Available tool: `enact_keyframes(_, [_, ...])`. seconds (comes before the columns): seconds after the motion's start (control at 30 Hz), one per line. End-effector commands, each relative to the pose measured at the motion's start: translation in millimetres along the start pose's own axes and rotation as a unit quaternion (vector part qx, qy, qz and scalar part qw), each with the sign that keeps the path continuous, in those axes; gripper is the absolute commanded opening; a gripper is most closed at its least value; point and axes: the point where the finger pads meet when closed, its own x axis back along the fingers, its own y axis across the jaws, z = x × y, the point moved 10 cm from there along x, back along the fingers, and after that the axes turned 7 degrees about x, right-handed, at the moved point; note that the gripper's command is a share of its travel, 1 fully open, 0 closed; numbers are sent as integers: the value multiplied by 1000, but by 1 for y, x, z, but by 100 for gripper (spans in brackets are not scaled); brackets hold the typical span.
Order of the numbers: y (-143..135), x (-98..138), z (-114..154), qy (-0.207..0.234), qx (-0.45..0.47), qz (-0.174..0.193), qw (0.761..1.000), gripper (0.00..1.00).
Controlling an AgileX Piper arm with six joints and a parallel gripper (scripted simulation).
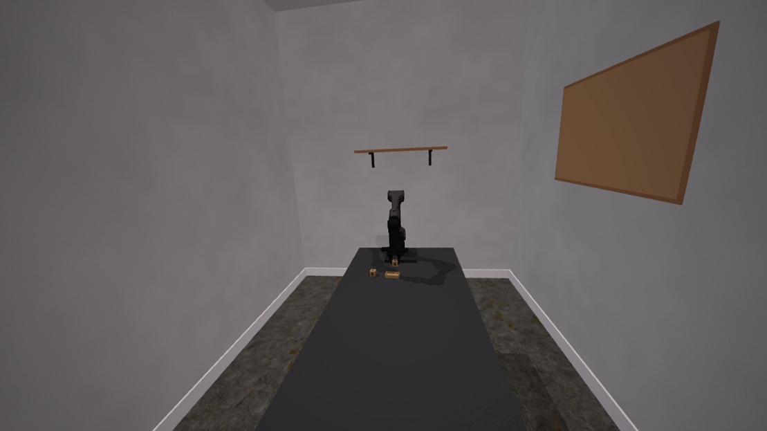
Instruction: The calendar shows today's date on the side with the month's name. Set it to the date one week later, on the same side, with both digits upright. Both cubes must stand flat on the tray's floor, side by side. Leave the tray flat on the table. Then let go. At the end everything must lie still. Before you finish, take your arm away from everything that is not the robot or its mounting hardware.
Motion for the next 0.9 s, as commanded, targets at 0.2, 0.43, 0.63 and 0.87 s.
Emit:
enact_keyframes(0.2, [-1,-35,-1,1,0,-1,1000,36])
enact_keyframes(0.43, [-1,-45,-1,1,0,-1,1000,36])
enact_keyframes(0.63, [-1,-46,-1,0,0,-1,1000,36])
enact_keyframes(0.87, [-1,-46,-1,0,0,-1,1000,36])
